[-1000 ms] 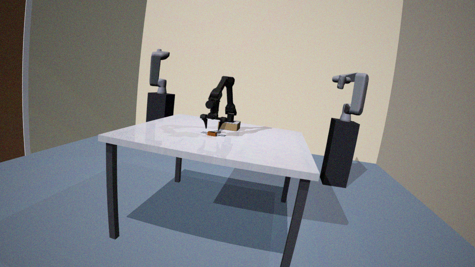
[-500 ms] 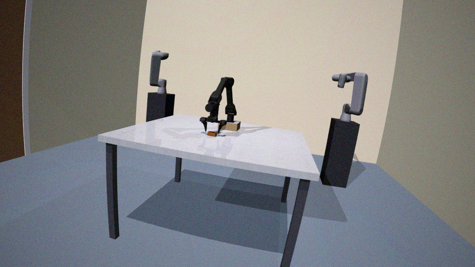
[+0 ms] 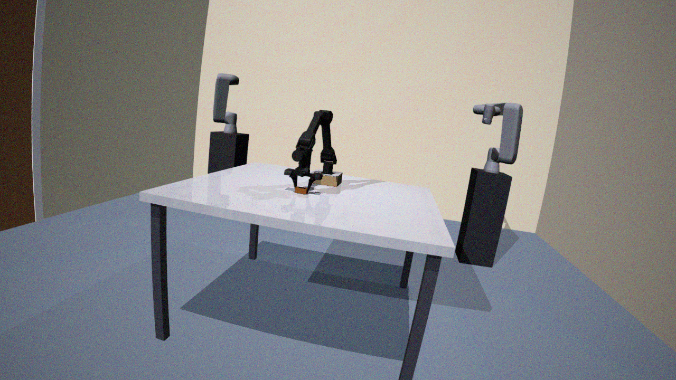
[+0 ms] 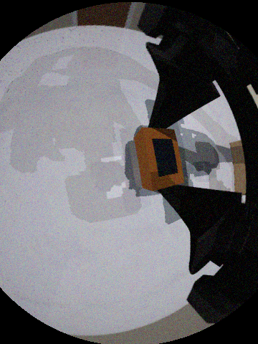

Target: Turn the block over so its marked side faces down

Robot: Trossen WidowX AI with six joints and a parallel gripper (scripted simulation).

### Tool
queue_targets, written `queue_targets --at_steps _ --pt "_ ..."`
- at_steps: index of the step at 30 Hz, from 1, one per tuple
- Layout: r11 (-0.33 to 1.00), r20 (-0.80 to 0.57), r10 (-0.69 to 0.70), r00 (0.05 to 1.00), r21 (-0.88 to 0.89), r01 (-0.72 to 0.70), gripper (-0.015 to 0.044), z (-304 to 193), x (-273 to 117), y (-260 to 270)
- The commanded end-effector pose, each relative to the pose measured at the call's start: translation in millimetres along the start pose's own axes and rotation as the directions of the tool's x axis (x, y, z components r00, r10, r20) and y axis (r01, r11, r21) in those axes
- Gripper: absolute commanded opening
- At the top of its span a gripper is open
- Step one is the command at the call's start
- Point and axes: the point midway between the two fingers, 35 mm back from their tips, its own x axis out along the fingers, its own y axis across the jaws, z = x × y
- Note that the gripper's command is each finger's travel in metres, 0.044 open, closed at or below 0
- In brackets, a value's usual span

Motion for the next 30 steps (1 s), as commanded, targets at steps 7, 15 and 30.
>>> queue_targets --at_steps 7,15,30 --pt "1.000 -0.002 0.004 1.000 0.002 -0.004 0.0222 -1 1 1" --pt "1.000 -0.002 0.004 1.000 0.002 -0.004 0.0169 -1 1 1" --pt "1.000 0.053 0.006 0.999 0.005 -0.006 0.0000 0 -25 0"
